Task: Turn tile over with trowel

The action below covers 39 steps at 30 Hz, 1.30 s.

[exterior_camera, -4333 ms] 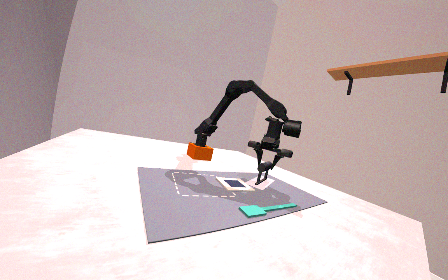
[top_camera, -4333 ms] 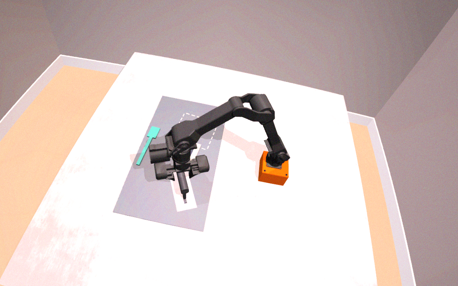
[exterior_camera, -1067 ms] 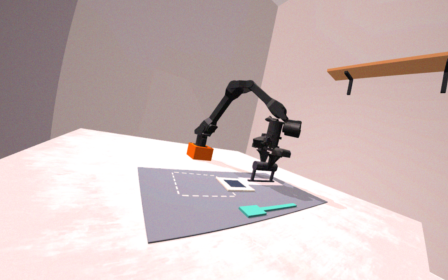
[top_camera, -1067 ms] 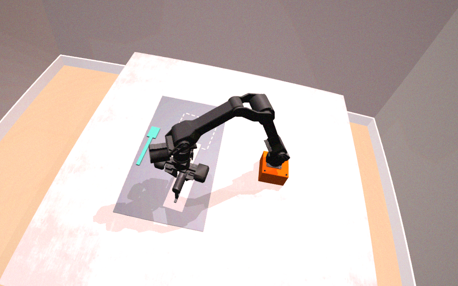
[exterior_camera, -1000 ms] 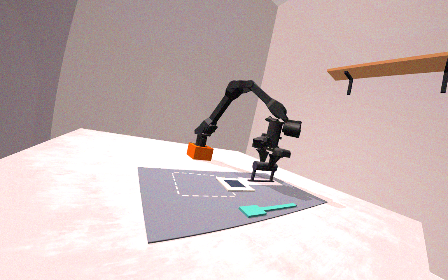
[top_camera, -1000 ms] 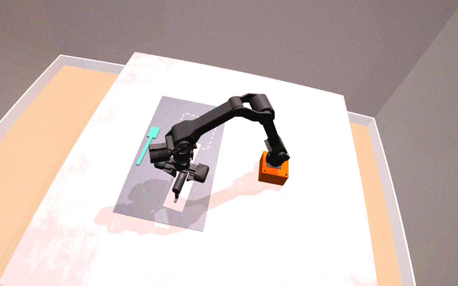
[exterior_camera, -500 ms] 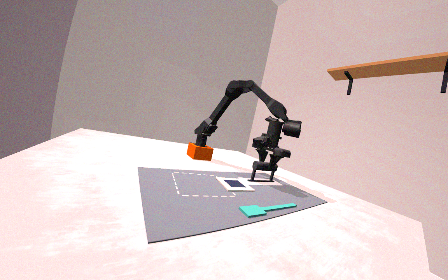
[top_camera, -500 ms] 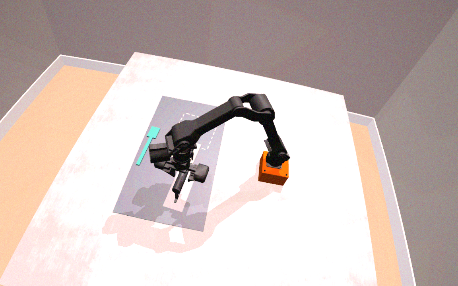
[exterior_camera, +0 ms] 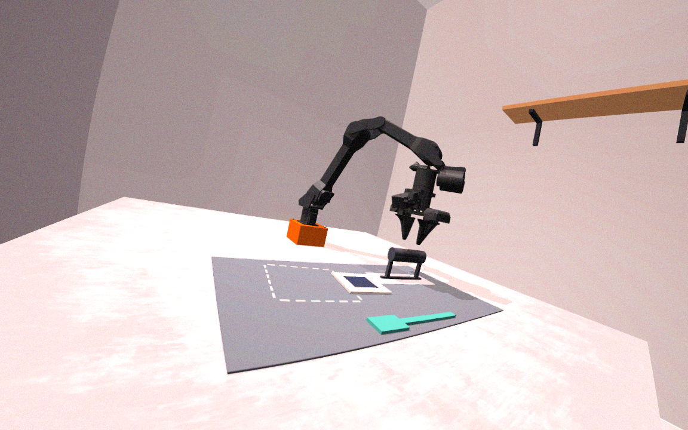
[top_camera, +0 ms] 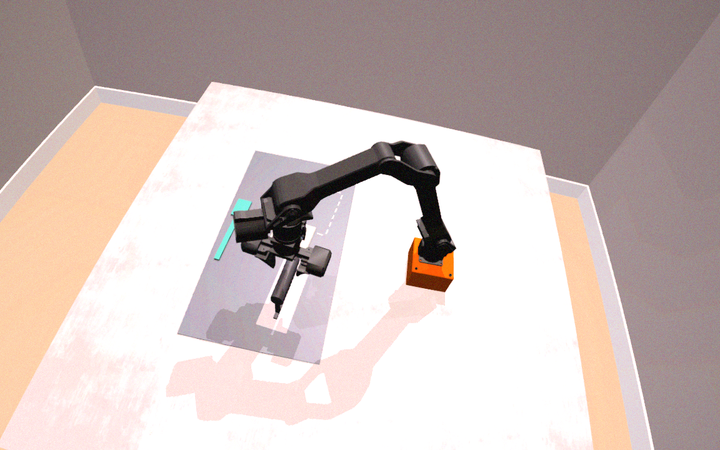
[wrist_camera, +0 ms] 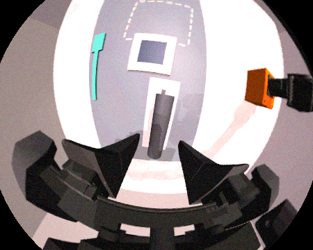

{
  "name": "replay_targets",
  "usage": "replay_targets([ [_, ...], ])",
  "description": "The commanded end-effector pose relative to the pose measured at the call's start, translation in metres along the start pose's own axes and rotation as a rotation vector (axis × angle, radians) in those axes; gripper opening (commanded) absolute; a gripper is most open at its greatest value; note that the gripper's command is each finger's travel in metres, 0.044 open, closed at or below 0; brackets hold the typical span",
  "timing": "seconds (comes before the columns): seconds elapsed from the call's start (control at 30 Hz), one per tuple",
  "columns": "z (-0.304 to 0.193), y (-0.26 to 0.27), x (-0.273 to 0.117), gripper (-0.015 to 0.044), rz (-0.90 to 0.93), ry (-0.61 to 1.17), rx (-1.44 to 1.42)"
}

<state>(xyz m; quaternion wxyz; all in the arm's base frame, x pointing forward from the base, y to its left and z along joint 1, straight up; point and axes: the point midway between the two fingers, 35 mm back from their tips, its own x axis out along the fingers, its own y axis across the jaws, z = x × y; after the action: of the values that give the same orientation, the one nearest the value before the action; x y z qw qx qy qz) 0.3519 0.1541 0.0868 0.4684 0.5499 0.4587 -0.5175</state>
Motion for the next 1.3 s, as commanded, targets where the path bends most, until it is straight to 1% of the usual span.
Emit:
replay_targets([
  [0.0, 0.0, 0.0, -0.009, 0.03, -0.001, -0.001, 0.0],
  [0.17, 0.0, 0.0, -0.011, 0.03, 0.005, -0.002, -0.022],
  [0.47, -0.002, 0.0, -0.005, 0.03, 0.08, -0.025, -0.312],
  [0.8, -0.003, 0.0, 0.0, 0.03, 0.136, -0.056, -0.534],
  [1.27, -0.006, -0.002, 0.008, 0.03, 0.245, -0.149, -0.981],
])
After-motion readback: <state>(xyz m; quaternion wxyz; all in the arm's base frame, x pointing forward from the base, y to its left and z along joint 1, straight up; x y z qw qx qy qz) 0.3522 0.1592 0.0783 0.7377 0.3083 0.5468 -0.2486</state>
